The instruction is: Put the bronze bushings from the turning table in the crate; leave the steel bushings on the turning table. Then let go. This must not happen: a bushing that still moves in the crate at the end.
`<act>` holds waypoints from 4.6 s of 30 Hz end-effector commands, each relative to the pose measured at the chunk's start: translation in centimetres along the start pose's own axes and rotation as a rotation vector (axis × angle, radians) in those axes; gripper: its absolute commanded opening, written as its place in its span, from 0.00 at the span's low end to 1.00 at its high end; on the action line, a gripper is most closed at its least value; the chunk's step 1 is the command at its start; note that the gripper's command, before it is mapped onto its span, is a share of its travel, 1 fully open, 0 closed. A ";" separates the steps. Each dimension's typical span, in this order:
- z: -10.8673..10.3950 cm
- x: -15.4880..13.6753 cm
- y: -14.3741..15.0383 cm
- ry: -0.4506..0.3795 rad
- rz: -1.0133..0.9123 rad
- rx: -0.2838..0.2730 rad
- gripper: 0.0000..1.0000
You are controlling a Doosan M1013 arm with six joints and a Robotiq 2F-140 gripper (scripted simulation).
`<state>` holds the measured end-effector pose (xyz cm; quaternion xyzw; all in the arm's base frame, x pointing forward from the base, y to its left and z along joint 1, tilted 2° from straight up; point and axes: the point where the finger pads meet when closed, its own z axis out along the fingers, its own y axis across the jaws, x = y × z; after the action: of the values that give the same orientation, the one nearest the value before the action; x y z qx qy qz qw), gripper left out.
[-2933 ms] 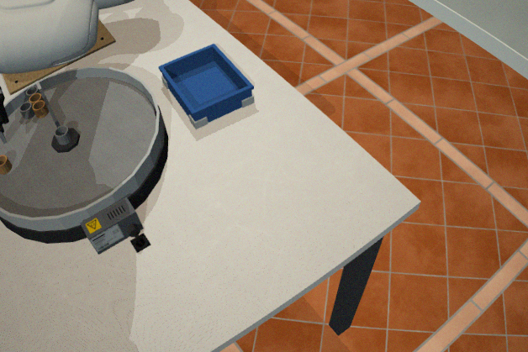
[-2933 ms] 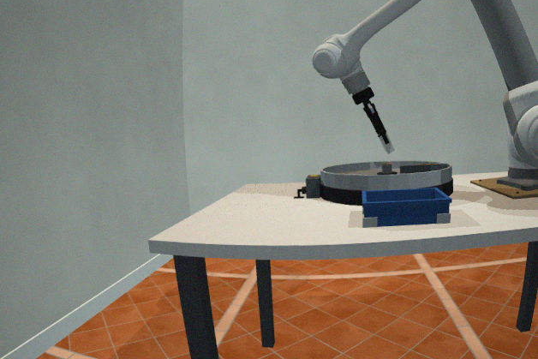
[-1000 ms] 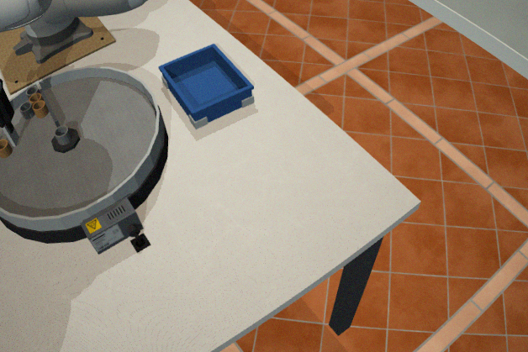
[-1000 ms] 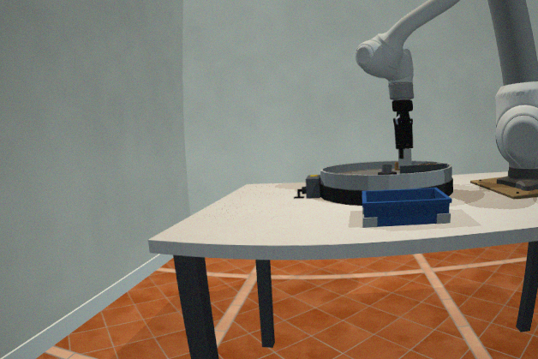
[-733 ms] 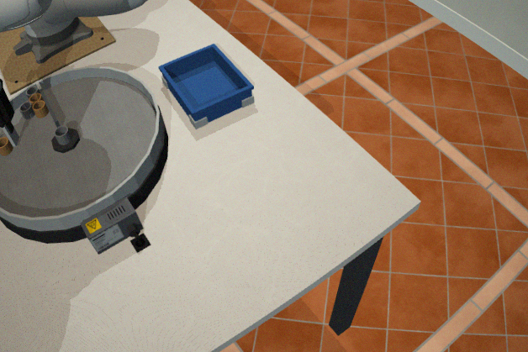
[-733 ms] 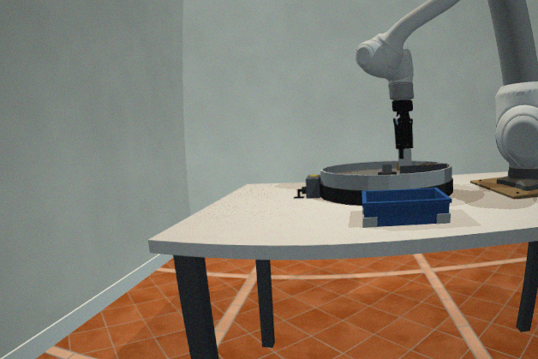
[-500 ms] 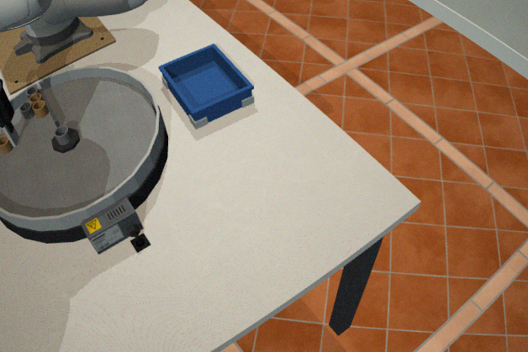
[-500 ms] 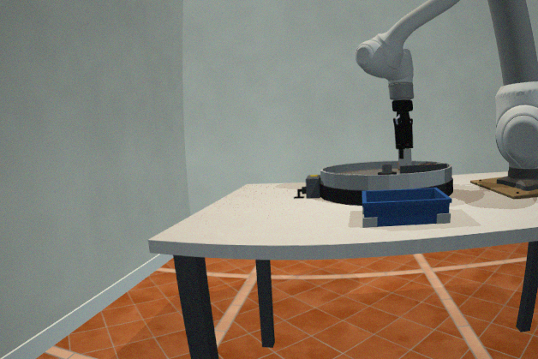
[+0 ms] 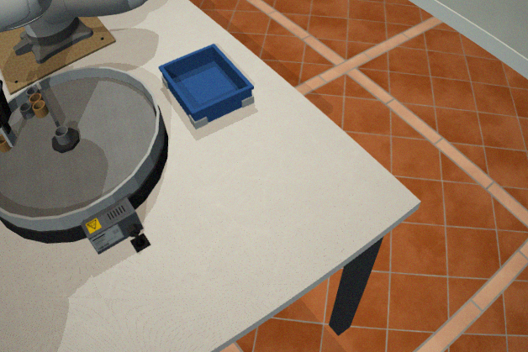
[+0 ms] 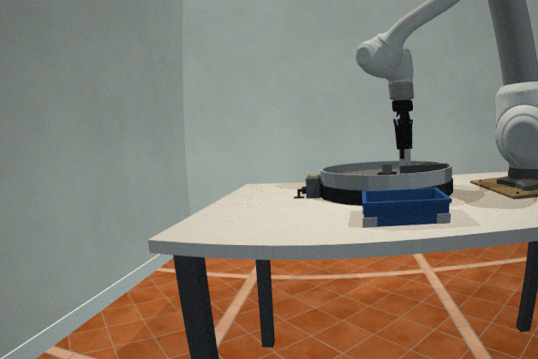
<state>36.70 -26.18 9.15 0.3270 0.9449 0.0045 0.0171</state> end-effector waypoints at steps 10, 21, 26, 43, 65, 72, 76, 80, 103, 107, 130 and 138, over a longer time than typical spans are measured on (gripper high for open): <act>0.0 0.0 0.0 0.000 0.000 0.000 0.00; 0.0 0.0 0.0 0.000 0.000 0.000 0.00; -0.1 0.0 0.0 0.000 0.000 0.000 0.00; -5.6 0.0 0.0 0.000 0.000 0.000 0.00; -6.3 0.0 0.0 0.000 0.000 0.000 0.00; -6.3 0.0 0.0 0.000 0.000 0.000 0.00; -6.3 0.0 0.0 0.000 0.000 0.000 0.00; -6.3 0.0 0.0 0.000 0.000 0.000 0.00; -6.3 1.7 4.1 0.000 0.000 0.000 0.00; -6.3 2.8 6.9 0.000 0.000 0.000 0.00; -6.3 10.2 25.0 0.000 0.000 0.000 0.00; -6.3 13.6 33.3 0.000 0.000 0.000 0.00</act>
<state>45.46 5.65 15.73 0.3260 0.9452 0.0066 0.0168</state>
